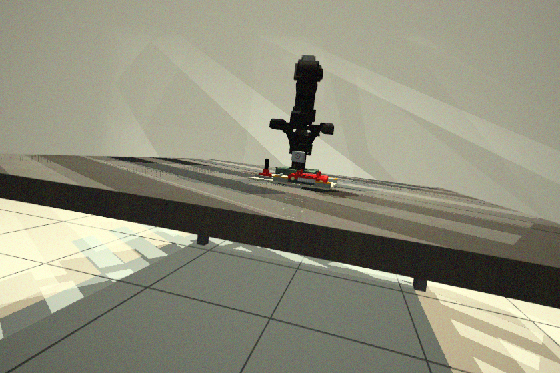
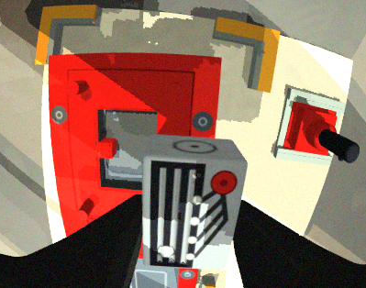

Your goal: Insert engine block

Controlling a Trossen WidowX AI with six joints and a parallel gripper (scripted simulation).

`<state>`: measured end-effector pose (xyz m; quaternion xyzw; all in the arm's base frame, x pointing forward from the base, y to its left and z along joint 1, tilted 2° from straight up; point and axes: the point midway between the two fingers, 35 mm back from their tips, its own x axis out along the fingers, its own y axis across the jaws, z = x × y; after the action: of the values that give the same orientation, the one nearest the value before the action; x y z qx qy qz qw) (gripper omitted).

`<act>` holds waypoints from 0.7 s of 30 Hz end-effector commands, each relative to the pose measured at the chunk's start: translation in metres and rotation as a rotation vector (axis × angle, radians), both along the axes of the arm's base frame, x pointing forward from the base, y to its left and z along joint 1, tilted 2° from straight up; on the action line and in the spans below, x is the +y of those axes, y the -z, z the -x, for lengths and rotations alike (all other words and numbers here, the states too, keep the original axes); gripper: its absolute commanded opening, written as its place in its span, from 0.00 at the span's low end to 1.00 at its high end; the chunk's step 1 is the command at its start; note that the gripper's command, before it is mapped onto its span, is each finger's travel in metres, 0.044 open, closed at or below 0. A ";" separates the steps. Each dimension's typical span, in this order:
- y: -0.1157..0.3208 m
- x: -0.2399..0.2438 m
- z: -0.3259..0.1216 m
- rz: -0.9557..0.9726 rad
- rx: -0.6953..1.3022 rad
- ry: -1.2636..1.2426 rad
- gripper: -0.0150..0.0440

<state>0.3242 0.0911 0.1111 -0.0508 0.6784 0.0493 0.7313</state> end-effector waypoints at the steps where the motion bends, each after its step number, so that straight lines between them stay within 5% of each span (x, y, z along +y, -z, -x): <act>1: 0.008 0.011 0.001 0.003 0.007 0.000 0.25; 11: 0.018 0.036 0.003 0.006 0.007 -0.010 0.25; 17: 0.018 0.036 0.003 0.005 0.007 -0.001 0.52; 21: 0.018 0.036 0.003 0.005 0.007 0.000 0.52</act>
<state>0.3213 0.1272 0.0944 -0.0539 0.6806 0.0516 0.7288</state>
